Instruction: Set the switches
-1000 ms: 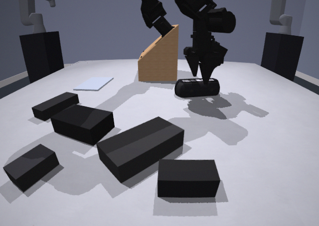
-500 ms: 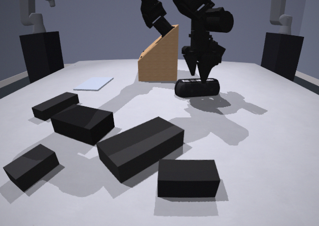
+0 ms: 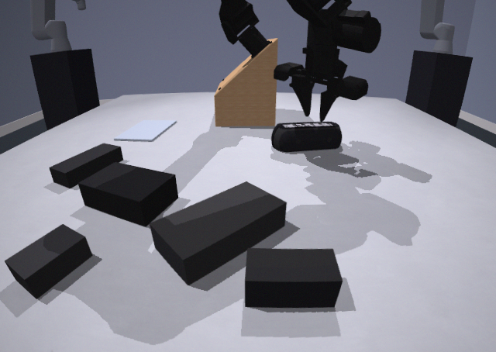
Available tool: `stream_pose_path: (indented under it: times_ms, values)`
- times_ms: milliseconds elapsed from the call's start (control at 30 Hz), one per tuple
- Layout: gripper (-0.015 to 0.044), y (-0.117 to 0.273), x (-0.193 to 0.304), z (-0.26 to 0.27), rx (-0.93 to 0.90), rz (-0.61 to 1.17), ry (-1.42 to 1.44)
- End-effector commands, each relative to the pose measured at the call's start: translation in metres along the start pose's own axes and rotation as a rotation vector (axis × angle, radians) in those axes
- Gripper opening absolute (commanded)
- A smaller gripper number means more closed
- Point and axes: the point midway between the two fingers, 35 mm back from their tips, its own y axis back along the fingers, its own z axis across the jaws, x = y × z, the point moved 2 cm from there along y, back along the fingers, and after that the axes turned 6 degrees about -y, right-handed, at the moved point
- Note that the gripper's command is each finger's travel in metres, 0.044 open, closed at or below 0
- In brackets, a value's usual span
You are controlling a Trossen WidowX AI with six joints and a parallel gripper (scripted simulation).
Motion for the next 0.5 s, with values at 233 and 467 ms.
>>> stream_pose_path:
  times_ms: [233, 467]
  values:
    - [0.0000, 0.030, -0.005, -0.014, -0.152, -0.258, 1.001]
    - [0.0000, 0.030, -0.005, -0.014, -0.152, -0.258, 1.001]
